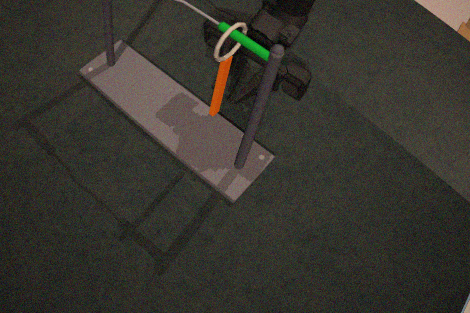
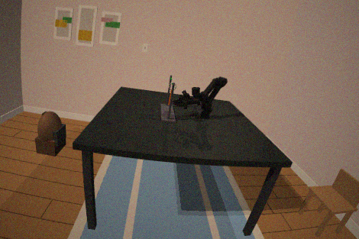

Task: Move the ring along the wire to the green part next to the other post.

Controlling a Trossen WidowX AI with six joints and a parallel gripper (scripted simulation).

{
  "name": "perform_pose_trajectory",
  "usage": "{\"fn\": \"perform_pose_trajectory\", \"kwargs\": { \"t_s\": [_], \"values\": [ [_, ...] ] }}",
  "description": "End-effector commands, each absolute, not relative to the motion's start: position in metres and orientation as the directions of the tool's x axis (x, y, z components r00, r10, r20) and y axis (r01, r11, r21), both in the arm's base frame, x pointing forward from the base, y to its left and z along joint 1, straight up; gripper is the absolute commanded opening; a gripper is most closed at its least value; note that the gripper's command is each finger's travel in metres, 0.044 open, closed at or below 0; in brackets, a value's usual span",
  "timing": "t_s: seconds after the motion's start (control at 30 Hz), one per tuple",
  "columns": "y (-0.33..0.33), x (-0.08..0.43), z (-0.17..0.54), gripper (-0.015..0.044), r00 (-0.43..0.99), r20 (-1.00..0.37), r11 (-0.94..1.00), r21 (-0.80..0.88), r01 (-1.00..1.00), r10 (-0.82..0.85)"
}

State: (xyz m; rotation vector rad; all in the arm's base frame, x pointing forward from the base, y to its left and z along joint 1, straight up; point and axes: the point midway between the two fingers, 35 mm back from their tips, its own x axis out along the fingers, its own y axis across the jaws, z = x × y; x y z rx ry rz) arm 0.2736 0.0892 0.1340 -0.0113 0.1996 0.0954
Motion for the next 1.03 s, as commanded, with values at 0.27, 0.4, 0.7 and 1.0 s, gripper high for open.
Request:
{"fn": "perform_pose_trajectory", "kwargs": {
  "t_s": [0.27, 0.4, 0.7, 1.0],
  "values": [
    [0.084, 0.234, 0.141, 0.0440, 0.977, -0.193, 0.995, 0.003, -0.096, 0.095],
    [0.084, 0.234, 0.141, 0.0440, 0.977, -0.193, 0.995, 0.003, -0.096, 0.095],
    [0.084, 0.234, 0.141, 0.0440, 0.977, -0.193, 0.995, 0.003, -0.096, 0.095],
    [0.084, 0.234, 0.141, 0.0440, 0.977, -0.193, 0.995, 0.003, -0.096, 0.095]
  ]
}}
